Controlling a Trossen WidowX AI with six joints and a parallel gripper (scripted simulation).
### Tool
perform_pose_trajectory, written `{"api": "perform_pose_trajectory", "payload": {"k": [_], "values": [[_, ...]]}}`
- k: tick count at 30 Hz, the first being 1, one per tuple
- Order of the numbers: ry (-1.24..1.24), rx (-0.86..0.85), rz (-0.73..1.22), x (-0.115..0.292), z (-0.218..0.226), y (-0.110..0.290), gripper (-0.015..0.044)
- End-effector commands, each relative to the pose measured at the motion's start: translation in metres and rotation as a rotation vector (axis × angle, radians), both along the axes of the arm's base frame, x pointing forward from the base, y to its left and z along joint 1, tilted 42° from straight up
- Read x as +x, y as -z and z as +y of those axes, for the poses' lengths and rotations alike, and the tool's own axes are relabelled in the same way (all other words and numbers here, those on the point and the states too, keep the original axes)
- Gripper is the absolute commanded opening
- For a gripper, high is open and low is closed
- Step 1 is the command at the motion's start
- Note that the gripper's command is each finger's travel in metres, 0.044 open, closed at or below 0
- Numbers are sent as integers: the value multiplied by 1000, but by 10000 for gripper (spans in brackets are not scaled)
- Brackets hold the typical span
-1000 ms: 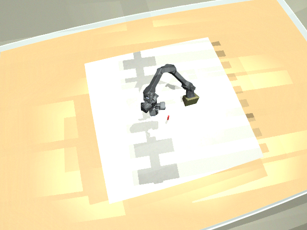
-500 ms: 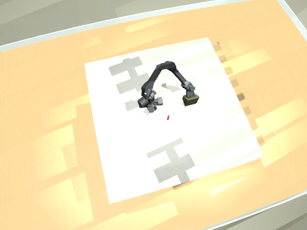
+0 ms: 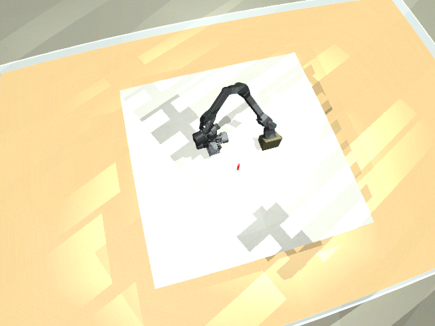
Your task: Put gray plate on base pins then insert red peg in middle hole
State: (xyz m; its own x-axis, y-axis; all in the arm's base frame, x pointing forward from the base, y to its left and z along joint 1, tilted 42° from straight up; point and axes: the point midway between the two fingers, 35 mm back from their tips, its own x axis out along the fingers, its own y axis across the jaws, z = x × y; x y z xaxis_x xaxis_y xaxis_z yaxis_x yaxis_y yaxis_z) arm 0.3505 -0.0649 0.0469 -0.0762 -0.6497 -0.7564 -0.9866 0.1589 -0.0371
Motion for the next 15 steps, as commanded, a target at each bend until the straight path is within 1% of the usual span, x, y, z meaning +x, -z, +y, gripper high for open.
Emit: {"api": "perform_pose_trajectory", "payload": {"k": [1,10,15], "values": [[-19,-7,22,-4,-11,-2,0],[-67,-14,69,-14,-38,-9,0],[-70,-15,73,-15,-40,-10,0]]}}
